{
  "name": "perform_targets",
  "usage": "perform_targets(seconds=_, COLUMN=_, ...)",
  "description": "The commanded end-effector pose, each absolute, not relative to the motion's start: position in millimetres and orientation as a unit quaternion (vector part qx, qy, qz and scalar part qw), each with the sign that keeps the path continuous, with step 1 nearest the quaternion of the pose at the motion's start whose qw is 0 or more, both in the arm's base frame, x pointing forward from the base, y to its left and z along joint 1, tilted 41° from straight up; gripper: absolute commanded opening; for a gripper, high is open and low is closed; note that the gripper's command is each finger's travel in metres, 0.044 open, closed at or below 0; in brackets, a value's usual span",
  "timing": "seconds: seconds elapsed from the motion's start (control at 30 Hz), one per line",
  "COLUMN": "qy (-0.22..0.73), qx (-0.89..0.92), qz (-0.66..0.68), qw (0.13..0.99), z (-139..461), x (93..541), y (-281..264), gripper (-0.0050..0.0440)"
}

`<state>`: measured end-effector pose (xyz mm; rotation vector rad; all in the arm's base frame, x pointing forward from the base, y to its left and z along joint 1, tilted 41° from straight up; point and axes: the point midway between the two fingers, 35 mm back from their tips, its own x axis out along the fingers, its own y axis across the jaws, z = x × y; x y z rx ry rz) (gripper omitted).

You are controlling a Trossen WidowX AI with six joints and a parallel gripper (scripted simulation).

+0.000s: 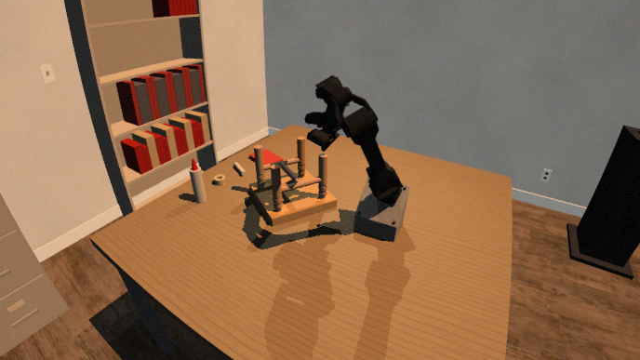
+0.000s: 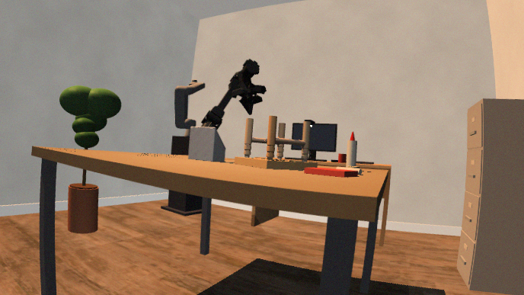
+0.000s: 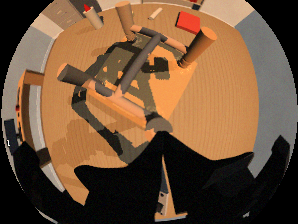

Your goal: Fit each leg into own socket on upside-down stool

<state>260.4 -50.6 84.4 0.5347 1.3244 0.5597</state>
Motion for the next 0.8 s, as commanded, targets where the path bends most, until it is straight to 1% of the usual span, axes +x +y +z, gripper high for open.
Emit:
perform_targets(seconds=0.0, qy=0.601, qx=0.245, qz=0.254, qw=0.717, z=80, x=258, y=-46, gripper=0.0000)
perform_targets(seconds=0.77, qy=0.601, qx=0.245, qz=0.254, qw=0.717, z=65, x=256, y=-33, gripper=0.0000)
